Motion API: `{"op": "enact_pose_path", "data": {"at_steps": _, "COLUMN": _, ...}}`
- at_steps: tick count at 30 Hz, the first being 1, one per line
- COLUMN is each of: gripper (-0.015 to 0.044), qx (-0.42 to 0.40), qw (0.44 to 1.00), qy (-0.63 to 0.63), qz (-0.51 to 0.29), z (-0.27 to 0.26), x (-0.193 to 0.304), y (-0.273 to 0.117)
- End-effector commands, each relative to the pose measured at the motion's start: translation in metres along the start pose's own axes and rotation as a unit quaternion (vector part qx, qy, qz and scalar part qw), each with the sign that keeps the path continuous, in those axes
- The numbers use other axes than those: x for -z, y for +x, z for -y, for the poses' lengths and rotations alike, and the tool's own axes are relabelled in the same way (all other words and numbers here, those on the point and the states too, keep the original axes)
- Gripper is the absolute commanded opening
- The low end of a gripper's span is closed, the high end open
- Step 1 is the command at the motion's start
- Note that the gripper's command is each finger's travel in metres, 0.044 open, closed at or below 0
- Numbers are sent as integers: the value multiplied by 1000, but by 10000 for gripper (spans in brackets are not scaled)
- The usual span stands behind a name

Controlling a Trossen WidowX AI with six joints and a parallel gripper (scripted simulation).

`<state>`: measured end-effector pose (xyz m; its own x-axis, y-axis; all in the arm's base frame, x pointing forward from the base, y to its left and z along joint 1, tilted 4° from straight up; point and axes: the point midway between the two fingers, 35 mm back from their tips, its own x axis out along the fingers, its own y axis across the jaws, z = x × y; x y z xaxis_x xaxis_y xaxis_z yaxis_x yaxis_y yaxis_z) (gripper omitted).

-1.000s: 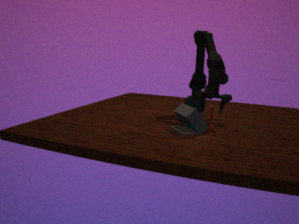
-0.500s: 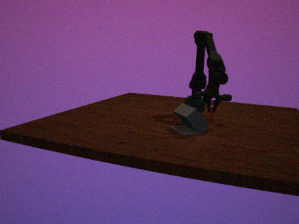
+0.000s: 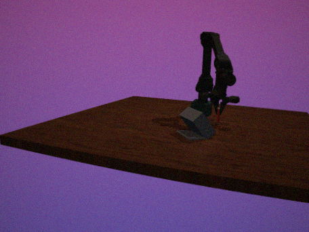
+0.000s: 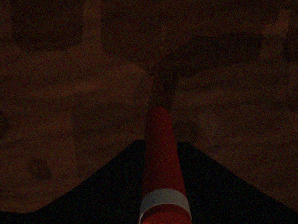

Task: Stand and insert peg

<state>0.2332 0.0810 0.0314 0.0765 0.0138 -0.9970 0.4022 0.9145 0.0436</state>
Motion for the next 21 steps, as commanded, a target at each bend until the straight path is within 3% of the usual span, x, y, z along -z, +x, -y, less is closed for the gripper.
{"op": "enact_pose_path", "data": {"at_steps": 1, "gripper": 0, "qx": -6, "qw": 1000, "qy": -1, "qz": 5, "z": -3, "x": -3, "y": -18}}
{"op": "enact_pose_path", "data": {"at_steps": 13, "gripper": 0, "qx": -6, "qw": 1000, "qy": -2, "qz": 3, "z": -1, "x": -3, "y": -68}}
{"op": "enact_pose_path", "data": {"at_steps": 21, "gripper": 0, "qx": 1, "qw": 1000, "qy": -11, "qz": 9, "z": -1, "x": -6, "y": -71}}
